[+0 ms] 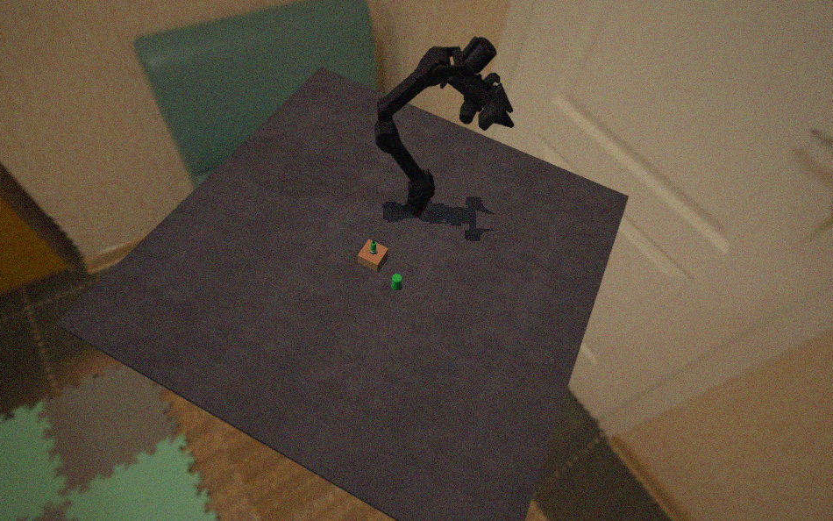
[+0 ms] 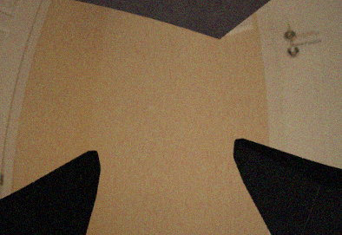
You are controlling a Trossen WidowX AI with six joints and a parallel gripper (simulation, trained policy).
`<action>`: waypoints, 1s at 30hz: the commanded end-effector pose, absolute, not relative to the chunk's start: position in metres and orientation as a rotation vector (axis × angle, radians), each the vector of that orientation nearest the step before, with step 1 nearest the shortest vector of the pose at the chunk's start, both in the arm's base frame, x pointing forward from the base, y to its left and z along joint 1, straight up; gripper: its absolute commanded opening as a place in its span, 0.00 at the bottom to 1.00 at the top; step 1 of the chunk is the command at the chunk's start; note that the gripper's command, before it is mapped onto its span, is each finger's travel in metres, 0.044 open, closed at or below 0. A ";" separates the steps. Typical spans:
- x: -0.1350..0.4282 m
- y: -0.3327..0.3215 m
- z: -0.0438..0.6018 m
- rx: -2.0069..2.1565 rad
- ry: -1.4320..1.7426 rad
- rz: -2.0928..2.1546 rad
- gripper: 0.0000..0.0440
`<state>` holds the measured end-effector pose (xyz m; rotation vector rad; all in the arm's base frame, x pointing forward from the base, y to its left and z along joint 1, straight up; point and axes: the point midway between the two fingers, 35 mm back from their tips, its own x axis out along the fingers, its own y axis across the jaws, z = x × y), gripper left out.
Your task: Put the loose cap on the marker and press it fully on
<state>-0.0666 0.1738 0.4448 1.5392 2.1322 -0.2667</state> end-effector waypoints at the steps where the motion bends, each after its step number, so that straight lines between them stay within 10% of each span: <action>1: -0.068 0.182 0.438 1.536 2.097 -0.301 0.73; 30: -0.051 0.230 0.400 1.586 1.863 -0.505 0.74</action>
